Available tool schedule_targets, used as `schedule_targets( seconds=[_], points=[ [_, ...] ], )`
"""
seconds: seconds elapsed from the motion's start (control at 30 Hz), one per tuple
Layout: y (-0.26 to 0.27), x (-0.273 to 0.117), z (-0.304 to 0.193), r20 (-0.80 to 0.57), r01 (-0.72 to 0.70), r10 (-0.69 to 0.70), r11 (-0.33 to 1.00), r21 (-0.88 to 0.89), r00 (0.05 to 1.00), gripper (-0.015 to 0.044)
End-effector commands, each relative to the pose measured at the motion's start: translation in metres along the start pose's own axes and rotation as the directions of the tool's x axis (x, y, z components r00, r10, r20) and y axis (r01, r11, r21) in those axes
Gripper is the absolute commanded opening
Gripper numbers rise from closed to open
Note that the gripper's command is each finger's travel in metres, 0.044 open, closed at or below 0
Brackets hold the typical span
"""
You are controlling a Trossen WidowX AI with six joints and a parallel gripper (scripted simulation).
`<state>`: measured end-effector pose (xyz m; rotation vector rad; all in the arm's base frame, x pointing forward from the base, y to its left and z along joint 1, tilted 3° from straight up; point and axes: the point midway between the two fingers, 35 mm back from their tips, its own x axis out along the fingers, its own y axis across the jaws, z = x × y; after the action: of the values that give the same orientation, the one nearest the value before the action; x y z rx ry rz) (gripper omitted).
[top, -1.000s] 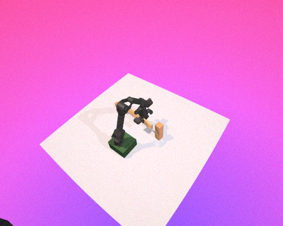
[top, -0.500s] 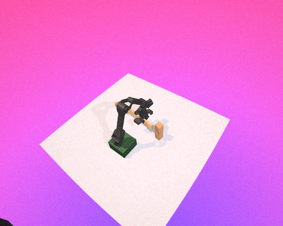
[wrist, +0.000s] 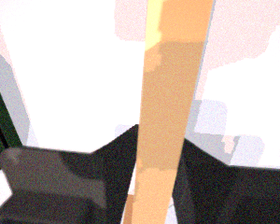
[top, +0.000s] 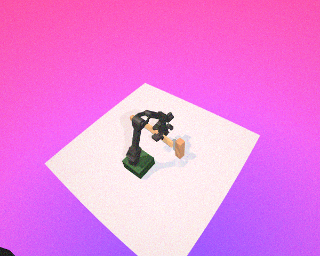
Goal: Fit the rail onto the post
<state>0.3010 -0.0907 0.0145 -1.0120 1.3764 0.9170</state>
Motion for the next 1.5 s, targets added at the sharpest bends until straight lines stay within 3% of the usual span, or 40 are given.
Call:
schedule_targets(
  seconds=[0.0, 1.47],
  points=[
    [-0.002, -0.005, -0.002, 0.0, 0.013, -0.013, 1.0, -0.004, 1.0, 0.0],
    [-0.004, -0.006, -0.015, -0.001, 0.013, -0.013, 1.0, -0.004, 1.0, 0.0]
  ],
)
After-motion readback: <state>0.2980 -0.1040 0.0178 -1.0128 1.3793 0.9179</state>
